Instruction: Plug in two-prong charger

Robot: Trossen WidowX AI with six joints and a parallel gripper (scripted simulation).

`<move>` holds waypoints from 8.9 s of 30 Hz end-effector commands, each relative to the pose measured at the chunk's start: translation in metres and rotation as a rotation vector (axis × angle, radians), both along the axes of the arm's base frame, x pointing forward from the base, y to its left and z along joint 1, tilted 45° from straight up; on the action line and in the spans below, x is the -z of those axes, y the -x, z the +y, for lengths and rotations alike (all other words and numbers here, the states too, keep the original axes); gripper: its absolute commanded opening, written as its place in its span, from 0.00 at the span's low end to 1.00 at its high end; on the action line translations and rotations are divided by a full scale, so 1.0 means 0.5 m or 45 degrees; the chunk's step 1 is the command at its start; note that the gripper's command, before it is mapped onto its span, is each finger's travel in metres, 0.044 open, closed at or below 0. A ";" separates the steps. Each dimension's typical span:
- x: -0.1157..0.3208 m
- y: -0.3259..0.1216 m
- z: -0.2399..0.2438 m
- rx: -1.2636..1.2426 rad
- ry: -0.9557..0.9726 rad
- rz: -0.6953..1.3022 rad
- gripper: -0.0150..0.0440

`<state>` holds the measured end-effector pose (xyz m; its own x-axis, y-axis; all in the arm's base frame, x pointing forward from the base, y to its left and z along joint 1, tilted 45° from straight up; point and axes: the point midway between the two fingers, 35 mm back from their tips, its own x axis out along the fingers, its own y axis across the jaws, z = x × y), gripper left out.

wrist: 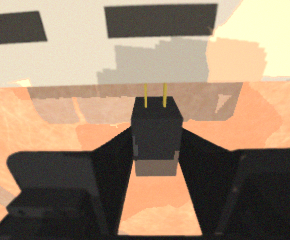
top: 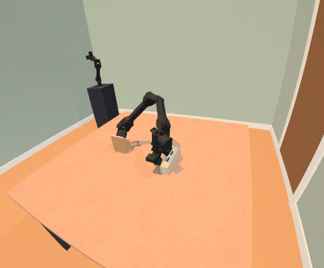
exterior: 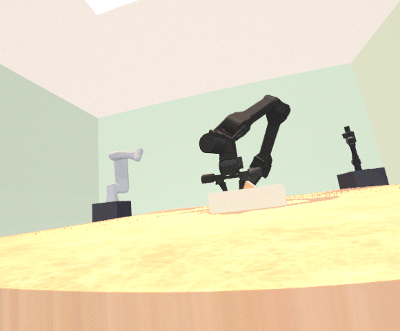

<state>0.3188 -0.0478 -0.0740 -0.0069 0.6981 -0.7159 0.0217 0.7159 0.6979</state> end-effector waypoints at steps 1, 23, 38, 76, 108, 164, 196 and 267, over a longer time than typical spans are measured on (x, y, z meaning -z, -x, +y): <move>-0.002 -0.004 -0.001 0.006 -0.002 0.000 0.25; -0.002 -0.007 -0.001 0.006 -0.002 0.000 0.25; -0.002 -0.009 -0.001 0.006 -0.002 0.000 0.25; -0.003 -0.015 -0.002 0.006 -0.002 -0.001 0.25; -0.003 -0.025 -0.002 0.006 -0.002 -0.001 0.25; -0.004 -0.040 -0.003 0.006 -0.003 -0.001 0.25; -0.006 -0.065 -0.006 0.006 -0.002 -0.002 0.25; -0.005 -0.061 -0.003 0.006 -0.003 -0.002 0.25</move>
